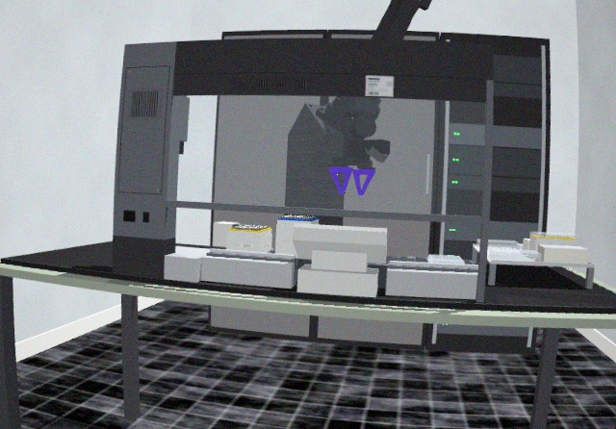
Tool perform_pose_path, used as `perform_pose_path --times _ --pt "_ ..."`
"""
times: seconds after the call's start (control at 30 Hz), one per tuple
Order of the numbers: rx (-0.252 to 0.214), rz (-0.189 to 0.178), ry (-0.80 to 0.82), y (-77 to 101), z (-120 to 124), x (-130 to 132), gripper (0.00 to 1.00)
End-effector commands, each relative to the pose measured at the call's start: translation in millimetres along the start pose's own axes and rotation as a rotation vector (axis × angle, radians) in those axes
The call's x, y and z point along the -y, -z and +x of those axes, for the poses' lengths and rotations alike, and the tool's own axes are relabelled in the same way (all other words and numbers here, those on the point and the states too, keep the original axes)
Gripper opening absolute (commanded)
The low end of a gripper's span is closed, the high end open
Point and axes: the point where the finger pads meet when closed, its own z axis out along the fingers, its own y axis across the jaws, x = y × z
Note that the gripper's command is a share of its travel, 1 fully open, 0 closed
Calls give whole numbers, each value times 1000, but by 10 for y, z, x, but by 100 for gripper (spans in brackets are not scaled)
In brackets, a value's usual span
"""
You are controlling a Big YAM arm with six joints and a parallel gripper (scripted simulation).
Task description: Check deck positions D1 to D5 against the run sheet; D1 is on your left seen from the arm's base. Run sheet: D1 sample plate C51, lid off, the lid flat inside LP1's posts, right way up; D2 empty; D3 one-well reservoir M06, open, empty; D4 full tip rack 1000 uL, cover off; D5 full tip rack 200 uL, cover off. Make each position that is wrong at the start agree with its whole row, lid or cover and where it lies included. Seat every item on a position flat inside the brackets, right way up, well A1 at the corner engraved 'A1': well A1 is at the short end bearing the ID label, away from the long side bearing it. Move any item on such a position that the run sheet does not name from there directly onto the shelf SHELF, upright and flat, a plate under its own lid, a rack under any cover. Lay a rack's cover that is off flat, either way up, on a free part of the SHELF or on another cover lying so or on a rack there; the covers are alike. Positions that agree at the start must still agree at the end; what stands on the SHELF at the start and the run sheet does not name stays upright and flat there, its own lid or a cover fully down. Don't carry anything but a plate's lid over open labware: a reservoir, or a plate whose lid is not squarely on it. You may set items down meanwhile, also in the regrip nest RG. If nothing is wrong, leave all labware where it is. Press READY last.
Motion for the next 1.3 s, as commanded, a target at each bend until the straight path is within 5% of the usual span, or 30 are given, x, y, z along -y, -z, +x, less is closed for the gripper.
perform_pose_path --times 0.0,0.83,1.27 --pt "-12 -11 111 0 67 -65 100" --pt "-10 -15 530 0 71 -70 100" --pt "-1 -1 526 13 -5 31 100"
